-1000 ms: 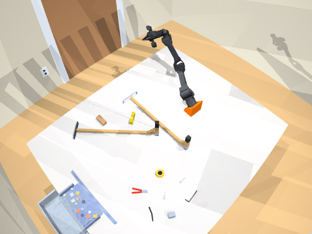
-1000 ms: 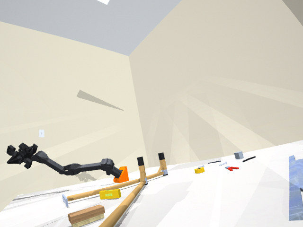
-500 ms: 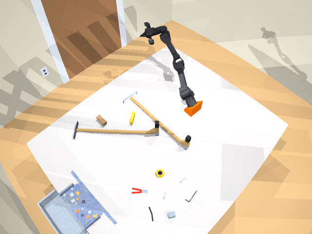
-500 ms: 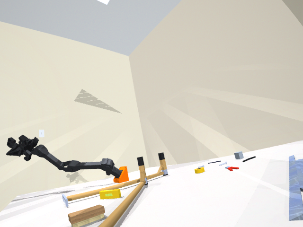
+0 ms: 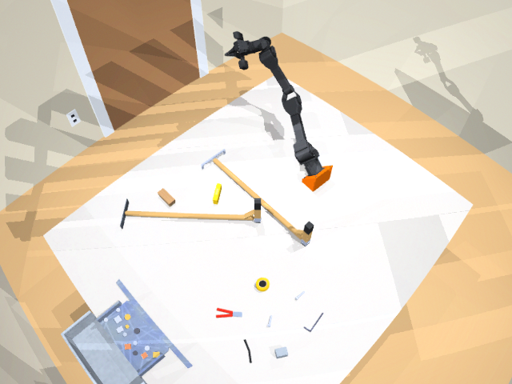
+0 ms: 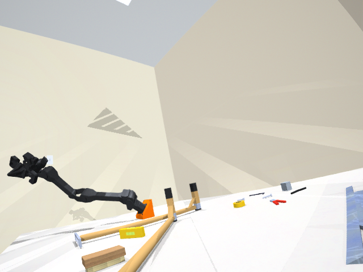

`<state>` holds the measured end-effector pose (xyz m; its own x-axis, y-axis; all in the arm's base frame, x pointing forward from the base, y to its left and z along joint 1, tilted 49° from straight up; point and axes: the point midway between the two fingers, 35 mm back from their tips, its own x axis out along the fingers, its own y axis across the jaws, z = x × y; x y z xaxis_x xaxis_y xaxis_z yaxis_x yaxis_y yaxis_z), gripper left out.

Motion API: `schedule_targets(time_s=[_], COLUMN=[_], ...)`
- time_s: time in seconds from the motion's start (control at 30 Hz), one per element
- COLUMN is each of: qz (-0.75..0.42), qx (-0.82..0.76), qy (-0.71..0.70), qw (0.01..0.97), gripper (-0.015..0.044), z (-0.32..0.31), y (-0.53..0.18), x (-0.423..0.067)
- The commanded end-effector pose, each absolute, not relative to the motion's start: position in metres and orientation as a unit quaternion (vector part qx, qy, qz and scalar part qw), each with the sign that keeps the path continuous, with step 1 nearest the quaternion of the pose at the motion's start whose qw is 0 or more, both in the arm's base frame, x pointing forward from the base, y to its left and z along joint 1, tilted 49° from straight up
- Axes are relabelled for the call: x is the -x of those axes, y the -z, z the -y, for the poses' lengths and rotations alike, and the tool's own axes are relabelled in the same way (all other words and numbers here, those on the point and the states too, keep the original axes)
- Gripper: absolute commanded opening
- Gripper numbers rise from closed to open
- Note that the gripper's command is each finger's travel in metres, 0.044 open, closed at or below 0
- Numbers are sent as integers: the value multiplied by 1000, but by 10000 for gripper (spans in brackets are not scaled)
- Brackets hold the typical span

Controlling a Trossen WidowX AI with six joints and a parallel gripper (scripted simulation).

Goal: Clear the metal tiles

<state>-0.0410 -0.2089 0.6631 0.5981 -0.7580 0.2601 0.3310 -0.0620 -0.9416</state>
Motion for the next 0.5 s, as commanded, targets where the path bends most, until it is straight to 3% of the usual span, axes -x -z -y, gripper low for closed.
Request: schedule_targets(time_s=[0.0, 0.47], qz=[-172, -156], qx=[601, 594], qy=[416, 427], qw=[661, 663], gripper=[0, 0], z=[197, 168], y=[-670, -685], x=[29, -4])
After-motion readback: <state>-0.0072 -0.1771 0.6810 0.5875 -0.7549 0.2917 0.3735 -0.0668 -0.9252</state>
